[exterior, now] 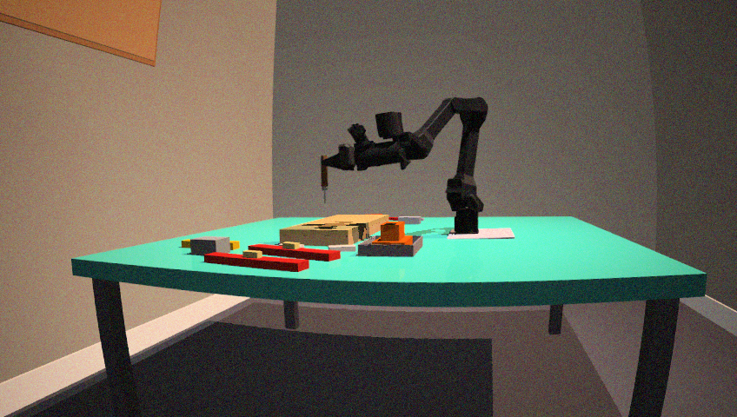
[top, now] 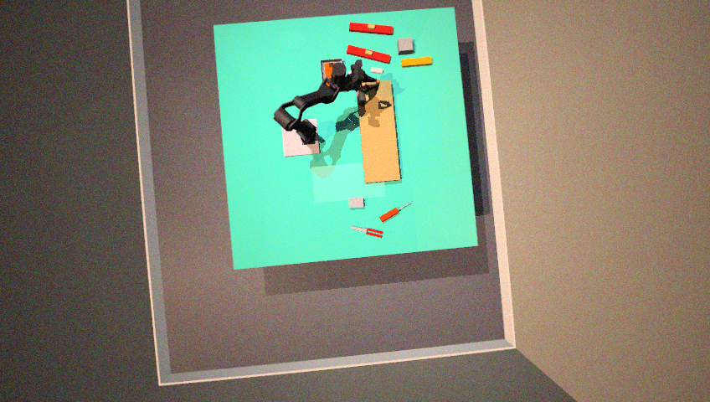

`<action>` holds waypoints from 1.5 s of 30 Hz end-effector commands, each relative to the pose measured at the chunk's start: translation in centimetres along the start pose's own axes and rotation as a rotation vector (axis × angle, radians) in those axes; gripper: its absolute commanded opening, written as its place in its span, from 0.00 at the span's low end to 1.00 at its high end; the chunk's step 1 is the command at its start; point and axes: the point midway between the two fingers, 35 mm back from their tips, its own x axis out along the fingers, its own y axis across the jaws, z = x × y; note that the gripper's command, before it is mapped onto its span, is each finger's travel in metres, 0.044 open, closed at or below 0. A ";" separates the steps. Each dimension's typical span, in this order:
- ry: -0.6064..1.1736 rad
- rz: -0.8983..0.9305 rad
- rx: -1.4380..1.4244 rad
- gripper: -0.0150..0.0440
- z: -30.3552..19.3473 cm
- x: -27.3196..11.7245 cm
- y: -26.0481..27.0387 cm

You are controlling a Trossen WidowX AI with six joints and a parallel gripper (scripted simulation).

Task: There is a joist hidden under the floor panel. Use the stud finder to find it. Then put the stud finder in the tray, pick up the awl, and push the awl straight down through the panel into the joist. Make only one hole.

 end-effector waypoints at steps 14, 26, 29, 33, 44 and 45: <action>-0.003 -0.004 0.004 0.25 -1.2 0.2 0.1; -0.003 -0.004 0.004 0.25 -2.1 0.3 0.1; -0.003 -0.004 0.004 0.25 -2.3 0.3 0.1; -0.003 -0.004 0.003 0.25 -2.6 0.3 0.1; -0.003 -0.004 0.003 0.25 -3.4 0.4 0.1; -0.003 -0.004 0.003 0.25 -3.4 0.4 0.1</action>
